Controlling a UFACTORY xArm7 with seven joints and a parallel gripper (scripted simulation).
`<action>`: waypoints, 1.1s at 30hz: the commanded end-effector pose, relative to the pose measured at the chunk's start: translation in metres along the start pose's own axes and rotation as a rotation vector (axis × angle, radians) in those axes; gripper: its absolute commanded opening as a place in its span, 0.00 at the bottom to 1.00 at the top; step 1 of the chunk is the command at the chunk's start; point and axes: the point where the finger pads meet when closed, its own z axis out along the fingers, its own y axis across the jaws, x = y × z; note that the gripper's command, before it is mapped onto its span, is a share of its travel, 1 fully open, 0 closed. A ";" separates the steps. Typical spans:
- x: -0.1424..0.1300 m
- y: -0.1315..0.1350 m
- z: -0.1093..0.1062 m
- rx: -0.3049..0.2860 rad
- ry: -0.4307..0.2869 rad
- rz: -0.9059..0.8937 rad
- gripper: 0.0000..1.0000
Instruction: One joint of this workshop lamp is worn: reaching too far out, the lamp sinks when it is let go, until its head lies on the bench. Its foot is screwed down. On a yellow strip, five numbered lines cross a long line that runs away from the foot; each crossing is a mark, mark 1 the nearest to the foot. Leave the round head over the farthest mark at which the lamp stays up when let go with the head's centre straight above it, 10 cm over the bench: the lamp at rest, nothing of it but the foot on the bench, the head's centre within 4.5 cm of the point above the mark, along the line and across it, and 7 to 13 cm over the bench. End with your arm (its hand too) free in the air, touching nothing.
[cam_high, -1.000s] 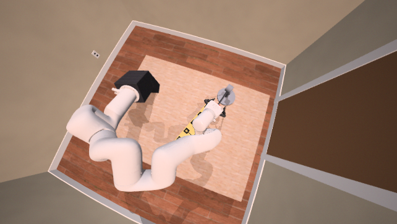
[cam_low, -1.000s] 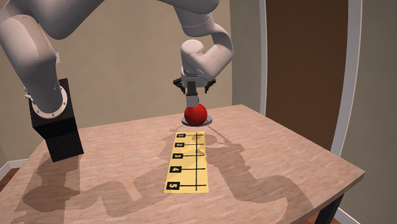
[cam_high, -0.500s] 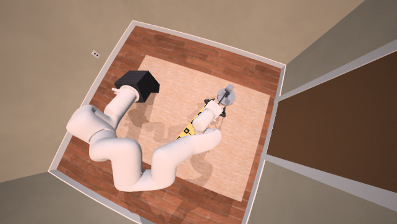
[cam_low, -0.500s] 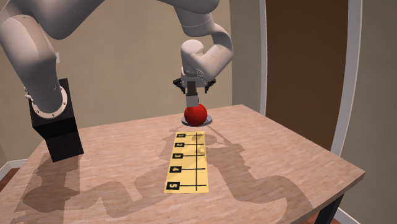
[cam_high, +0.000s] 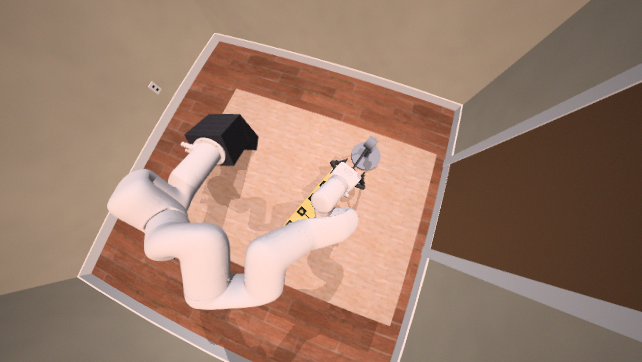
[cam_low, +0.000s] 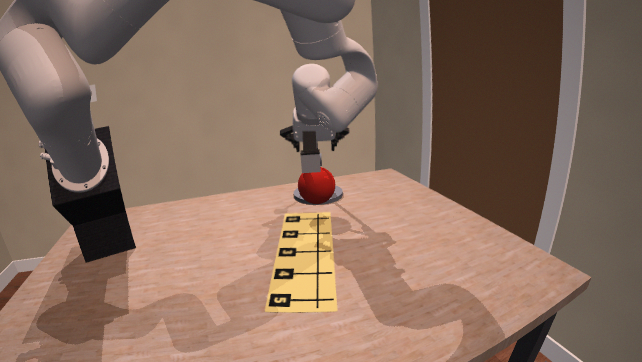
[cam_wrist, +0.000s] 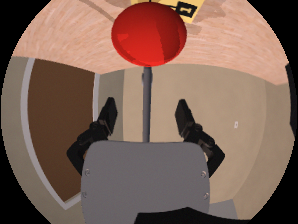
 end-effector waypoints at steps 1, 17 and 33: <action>-0.003 0.000 -0.001 0.001 -0.004 -0.002 1.00; -0.003 0.000 -0.001 0.001 -0.004 -0.002 1.00; -0.002 0.000 -0.066 0.001 -0.004 -0.002 1.00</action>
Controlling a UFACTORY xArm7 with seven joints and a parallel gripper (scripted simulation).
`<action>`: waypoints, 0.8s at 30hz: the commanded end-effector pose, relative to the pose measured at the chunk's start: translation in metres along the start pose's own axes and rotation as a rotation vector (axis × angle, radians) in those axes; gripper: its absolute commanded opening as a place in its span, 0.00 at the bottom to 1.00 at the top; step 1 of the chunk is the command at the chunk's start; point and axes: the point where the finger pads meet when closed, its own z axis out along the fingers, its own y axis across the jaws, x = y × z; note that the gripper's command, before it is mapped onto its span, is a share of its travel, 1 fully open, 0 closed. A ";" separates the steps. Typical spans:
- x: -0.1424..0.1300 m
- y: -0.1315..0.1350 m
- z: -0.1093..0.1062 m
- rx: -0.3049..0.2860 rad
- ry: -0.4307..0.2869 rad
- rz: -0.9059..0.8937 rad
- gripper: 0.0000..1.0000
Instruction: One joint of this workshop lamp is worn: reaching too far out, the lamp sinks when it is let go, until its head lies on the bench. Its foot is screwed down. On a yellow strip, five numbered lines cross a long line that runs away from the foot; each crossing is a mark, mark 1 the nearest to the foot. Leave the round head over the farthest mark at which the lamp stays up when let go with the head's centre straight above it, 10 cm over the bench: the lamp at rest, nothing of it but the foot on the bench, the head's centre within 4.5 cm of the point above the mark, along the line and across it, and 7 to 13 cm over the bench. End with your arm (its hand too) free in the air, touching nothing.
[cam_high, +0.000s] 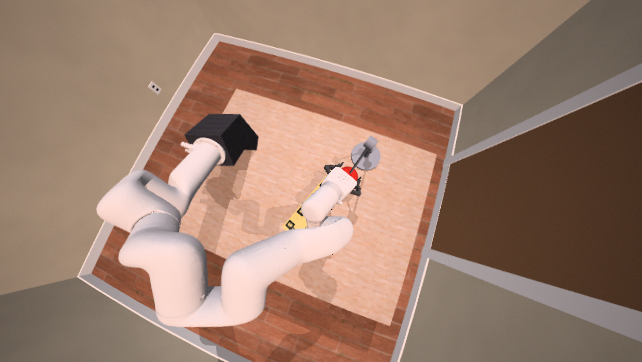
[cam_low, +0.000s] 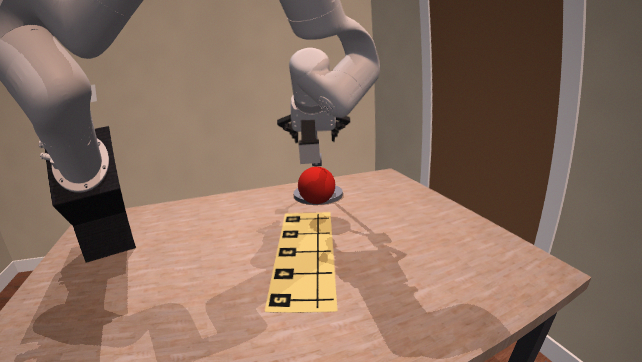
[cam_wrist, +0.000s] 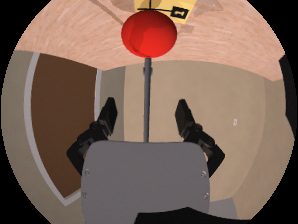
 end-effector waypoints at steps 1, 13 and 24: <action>-0.002 0.000 -0.017 -0.003 0.005 -0.003 1.00; -0.002 0.000 -0.059 0.000 -0.003 -0.002 1.00; -0.002 0.000 -0.074 0.002 -0.008 -0.002 1.00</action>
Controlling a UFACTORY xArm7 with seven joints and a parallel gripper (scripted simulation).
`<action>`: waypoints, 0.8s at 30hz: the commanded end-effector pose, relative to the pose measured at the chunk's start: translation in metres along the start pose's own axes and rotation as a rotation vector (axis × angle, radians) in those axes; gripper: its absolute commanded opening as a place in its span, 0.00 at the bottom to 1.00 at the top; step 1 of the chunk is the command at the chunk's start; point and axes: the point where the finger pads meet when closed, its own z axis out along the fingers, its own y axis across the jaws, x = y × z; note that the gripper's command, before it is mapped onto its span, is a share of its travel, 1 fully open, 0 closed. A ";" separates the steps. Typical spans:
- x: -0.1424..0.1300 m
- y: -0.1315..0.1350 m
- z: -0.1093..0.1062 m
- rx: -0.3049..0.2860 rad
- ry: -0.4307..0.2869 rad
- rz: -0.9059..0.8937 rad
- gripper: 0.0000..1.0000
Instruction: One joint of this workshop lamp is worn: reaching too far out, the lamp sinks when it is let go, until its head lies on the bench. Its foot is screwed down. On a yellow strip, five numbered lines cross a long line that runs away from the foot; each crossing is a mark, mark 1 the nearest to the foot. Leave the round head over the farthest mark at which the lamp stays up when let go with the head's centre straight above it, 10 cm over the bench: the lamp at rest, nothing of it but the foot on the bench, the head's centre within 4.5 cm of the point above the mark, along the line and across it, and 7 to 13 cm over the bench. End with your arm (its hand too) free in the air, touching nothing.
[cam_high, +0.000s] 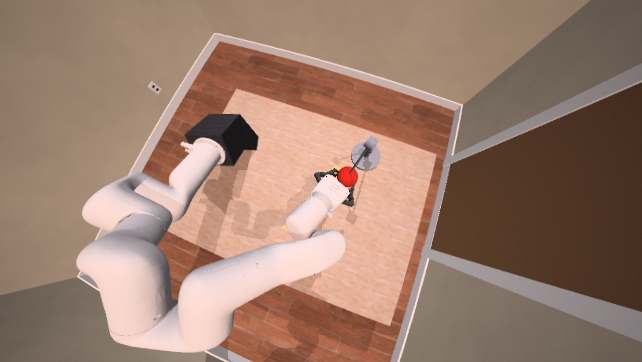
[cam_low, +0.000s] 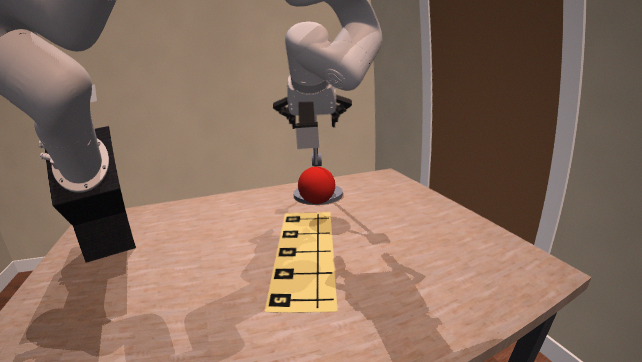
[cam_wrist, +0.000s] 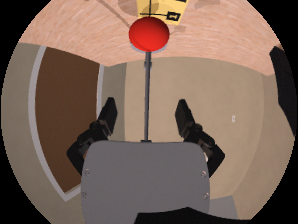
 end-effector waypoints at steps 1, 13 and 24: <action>-0.002 0.000 -0.006 0.000 -0.001 -0.002 1.00; -0.002 0.000 -0.012 0.001 -0.005 -0.002 1.00; -0.002 0.000 -0.010 0.001 -0.005 -0.002 1.00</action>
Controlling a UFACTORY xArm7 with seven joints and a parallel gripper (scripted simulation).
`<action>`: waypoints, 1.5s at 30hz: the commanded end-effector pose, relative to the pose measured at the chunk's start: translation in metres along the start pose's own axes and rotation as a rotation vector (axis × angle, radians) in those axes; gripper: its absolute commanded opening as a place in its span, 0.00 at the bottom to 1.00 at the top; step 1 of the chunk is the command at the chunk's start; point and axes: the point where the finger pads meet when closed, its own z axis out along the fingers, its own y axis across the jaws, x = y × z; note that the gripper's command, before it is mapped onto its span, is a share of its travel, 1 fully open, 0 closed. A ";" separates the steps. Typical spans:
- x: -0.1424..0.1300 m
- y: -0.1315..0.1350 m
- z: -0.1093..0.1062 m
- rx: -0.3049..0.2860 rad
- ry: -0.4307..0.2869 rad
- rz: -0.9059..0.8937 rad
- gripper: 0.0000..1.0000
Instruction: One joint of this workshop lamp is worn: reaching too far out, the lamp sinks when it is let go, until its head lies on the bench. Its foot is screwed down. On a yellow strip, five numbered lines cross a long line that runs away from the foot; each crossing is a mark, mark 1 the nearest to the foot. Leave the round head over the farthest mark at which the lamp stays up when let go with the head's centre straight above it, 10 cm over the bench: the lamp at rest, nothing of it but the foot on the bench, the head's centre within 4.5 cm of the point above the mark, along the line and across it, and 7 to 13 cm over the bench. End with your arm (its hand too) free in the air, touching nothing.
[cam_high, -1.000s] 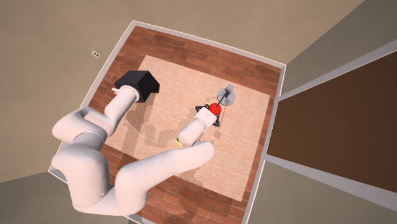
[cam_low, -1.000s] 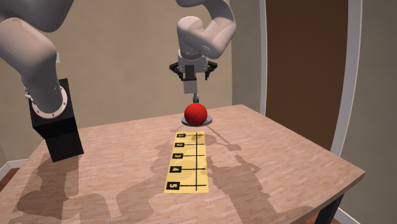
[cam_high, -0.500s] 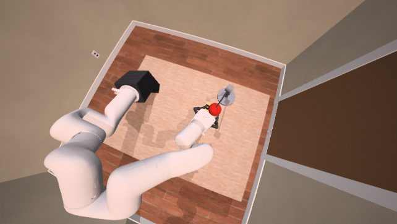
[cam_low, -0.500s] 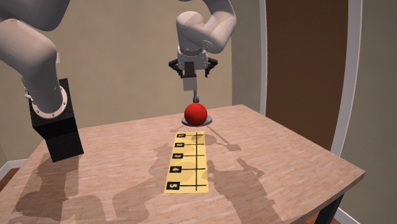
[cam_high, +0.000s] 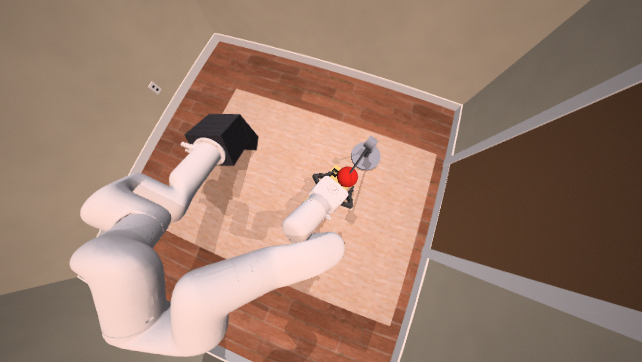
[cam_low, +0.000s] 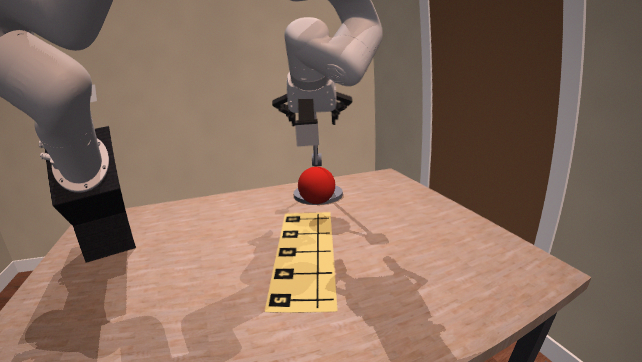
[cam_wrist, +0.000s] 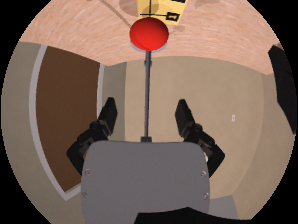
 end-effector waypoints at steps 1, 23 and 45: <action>-0.002 0.000 0.000 0.001 -0.003 -0.002 1.00; -0.002 0.000 0.000 0.001 -0.003 -0.002 1.00; -0.002 0.000 0.020 0.000 -0.001 -0.002 1.00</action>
